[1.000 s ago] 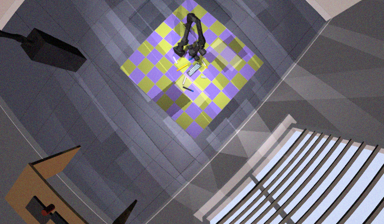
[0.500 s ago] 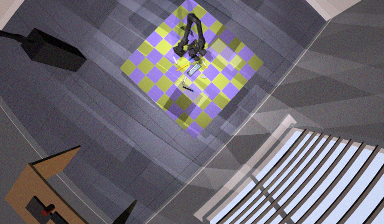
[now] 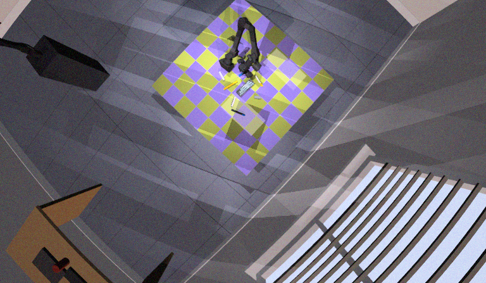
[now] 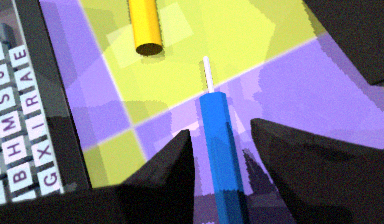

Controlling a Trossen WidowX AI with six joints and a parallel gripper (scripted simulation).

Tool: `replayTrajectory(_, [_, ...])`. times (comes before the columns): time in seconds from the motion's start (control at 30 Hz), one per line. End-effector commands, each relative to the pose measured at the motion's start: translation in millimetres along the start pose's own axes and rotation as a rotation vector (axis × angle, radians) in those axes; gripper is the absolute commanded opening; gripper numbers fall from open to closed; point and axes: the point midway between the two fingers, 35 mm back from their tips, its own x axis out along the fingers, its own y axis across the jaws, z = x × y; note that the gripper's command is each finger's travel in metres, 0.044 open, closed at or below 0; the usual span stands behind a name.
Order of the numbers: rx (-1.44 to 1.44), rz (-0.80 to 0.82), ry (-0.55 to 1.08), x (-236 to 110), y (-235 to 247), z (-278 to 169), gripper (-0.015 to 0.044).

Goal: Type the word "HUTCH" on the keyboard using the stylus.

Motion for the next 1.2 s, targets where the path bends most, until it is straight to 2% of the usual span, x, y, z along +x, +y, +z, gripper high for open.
replayTrajectory(0.0, [0.003,-0.004,0.005,3.2,-0.9,-2.3,0.015])
replayTrajectory(1.13, [0.003,-0.005,0.006,26.8,-1.5,-16.3,0.015])
replayTrajectory(1.17, [0.0,-0.002,0.001,25.6,-1.2,-15.0,0.0124])
